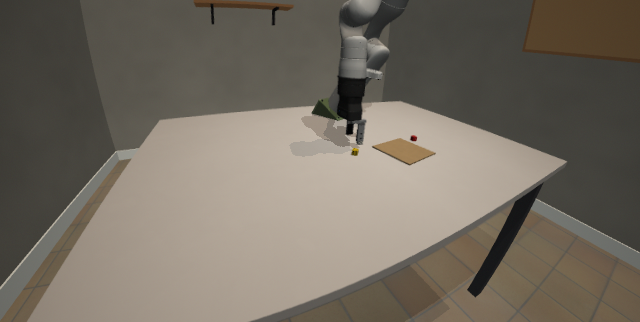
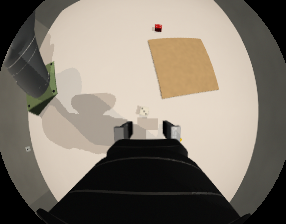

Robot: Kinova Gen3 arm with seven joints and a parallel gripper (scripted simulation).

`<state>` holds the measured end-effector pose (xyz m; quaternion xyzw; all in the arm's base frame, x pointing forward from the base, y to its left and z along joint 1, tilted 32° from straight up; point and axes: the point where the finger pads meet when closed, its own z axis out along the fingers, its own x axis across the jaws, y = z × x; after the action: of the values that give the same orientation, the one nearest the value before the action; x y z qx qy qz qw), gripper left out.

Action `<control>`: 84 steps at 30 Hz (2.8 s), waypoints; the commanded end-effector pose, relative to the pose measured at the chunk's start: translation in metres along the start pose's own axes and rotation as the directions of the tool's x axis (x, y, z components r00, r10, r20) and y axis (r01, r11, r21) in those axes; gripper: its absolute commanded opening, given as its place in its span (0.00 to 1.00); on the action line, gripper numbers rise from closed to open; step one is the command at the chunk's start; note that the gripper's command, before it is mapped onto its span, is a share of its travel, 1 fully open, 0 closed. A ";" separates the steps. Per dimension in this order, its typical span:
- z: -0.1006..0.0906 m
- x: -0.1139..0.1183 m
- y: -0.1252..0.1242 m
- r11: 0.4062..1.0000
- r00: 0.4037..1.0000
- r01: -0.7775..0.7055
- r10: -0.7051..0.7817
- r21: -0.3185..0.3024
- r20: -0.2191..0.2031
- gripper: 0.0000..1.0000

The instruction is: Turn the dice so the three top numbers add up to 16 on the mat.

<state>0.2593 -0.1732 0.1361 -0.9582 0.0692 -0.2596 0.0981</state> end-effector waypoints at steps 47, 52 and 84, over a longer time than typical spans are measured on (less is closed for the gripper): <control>0.000 0.026 -0.139 1.000 1.000 0.000 0.000 -0.001 -0.001 1.00; 0.000 0.030 -0.157 1.000 1.000 0.000 0.000 -0.001 -0.001 1.00; 0.000 0.038 -0.200 1.000 1.000 0.000 0.000 -0.001 -0.001 1.00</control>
<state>0.3078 0.0142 0.1989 -0.9582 0.0698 -0.2593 0.0985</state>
